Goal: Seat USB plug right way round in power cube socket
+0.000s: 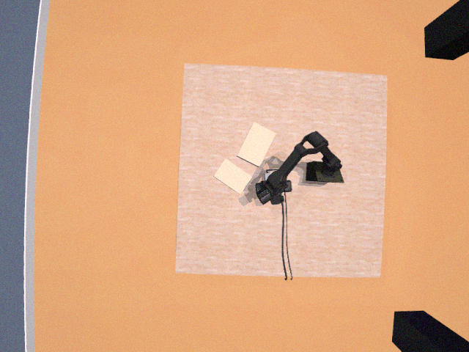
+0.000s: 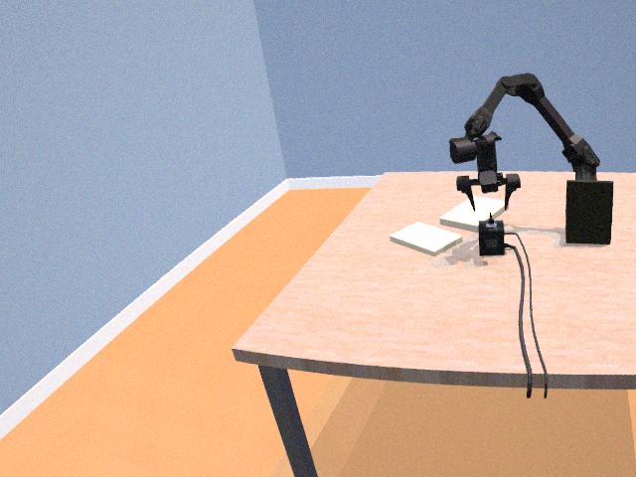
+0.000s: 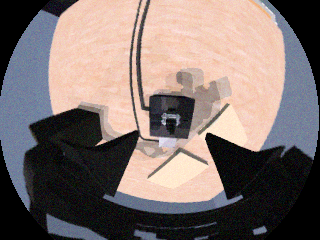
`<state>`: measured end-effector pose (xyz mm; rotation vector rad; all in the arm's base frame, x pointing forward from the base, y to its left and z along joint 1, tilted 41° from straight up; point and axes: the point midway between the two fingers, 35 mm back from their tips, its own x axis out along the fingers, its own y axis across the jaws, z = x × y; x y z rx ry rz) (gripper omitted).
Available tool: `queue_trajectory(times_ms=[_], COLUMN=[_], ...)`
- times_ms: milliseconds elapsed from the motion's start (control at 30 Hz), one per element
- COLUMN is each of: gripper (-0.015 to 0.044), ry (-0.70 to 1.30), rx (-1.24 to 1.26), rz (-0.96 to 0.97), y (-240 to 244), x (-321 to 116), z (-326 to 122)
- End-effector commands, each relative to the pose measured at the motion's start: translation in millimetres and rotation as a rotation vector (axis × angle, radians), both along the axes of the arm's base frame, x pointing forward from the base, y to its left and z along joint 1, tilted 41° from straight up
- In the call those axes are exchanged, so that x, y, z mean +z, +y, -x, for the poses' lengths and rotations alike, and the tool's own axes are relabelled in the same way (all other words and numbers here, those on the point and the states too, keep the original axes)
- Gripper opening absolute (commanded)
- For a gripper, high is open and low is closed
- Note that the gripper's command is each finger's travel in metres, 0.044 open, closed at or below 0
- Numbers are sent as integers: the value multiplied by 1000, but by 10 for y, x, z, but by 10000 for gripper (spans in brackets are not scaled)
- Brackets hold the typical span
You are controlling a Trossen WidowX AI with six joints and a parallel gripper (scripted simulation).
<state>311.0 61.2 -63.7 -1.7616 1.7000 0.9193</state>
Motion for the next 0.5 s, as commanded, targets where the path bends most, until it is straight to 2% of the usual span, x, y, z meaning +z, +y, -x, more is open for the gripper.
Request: queue_trajectory(times_ms=[0,367,467], gripper=[440,440,361], ry=[1,1,1], rx=[3,3,-1], rz=[4,4,1], y=[-30,-85,-75], x=[-31,-95,-85], z=[4,6,5])
